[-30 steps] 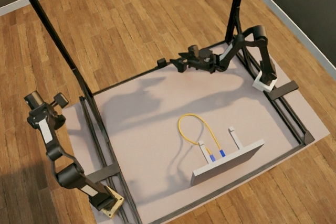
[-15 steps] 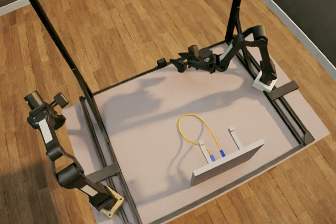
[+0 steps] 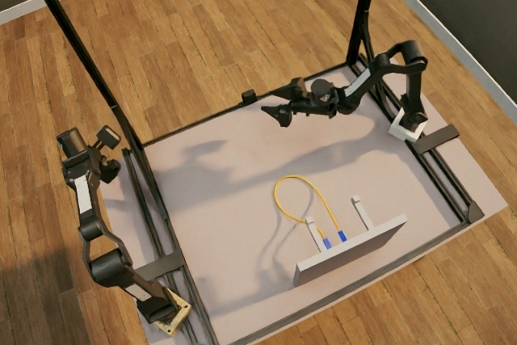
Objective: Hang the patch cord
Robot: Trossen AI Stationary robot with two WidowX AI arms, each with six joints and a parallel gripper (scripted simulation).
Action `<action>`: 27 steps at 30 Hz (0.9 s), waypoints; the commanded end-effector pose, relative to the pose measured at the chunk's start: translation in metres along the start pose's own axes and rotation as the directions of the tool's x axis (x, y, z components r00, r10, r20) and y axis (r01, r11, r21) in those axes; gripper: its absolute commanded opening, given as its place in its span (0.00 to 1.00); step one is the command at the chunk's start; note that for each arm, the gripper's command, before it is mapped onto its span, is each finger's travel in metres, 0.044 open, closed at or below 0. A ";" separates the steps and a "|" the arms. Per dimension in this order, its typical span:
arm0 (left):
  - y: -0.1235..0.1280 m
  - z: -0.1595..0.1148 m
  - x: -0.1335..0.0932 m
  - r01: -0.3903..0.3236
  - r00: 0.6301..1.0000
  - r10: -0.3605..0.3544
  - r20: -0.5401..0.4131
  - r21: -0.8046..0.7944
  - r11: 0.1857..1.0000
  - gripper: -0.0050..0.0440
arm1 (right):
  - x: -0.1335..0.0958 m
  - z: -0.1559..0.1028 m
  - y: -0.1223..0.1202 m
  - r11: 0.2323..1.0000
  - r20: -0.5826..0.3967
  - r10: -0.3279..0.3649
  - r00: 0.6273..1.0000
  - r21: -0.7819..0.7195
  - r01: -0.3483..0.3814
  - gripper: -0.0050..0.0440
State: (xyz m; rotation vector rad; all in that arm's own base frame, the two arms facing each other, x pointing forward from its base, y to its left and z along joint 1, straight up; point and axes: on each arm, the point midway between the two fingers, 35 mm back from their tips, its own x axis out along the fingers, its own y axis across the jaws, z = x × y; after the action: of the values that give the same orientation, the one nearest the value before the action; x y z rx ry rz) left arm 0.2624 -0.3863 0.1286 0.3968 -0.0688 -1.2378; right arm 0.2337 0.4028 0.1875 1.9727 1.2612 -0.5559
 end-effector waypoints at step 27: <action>0.177 0.042 -0.161 -0.576 0.816 0.566 -0.122 -0.254 0.777 1.00 | 0.030 0.145 0.219 0.672 0.257 0.582 0.771 -0.686 -0.279 1.00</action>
State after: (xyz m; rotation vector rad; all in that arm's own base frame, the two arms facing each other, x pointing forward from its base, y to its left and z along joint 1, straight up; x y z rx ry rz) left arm 0.3567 -0.2249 0.2343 0.1503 0.0412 -0.6800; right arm 0.4291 0.2712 0.1553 1.4694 0.5950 -0.2705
